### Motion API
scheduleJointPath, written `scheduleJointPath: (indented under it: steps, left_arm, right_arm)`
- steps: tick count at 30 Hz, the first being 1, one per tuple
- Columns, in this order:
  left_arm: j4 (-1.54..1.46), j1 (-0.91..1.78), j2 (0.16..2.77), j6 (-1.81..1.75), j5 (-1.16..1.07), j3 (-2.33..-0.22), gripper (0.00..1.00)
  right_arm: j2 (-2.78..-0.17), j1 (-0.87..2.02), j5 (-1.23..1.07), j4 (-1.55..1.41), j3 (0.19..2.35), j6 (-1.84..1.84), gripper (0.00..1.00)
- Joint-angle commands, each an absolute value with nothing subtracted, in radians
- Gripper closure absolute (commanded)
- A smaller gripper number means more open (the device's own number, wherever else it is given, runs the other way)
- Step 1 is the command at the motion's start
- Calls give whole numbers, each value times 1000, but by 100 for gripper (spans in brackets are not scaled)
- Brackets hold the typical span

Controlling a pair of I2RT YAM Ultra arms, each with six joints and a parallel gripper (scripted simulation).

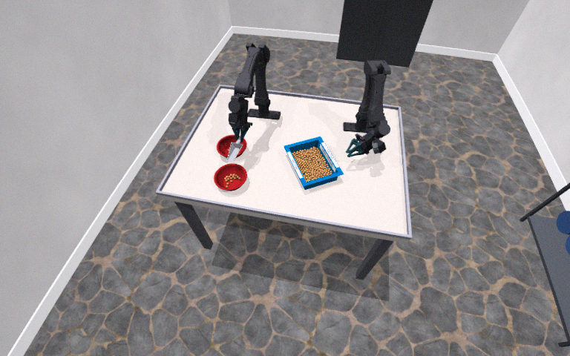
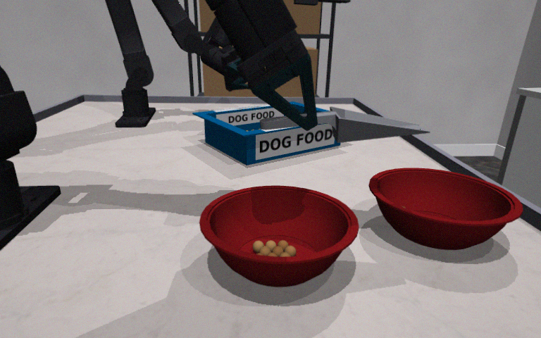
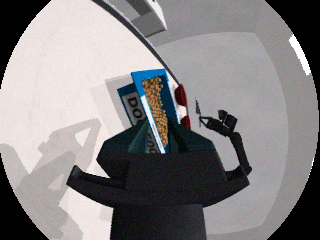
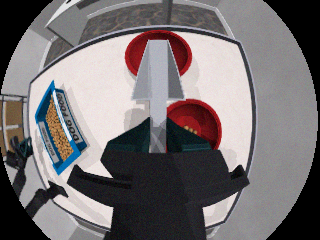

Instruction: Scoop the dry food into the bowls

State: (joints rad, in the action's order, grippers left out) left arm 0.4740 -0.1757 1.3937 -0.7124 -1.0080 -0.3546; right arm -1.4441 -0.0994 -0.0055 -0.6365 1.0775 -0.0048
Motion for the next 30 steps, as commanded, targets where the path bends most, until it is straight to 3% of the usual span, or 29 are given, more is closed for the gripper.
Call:
scheduleJointPath:
  steps: [1,30]
  left_arm:
    - [400,-154,1329,-579,-841,-440,74]
    - [-40,2,1033,33,12,-1029,74]
  right_arm:
    - [-1421,-105,-12,-610,1056,-7,100]
    - [-1421,-105,-12,-610,1056,-7,100]
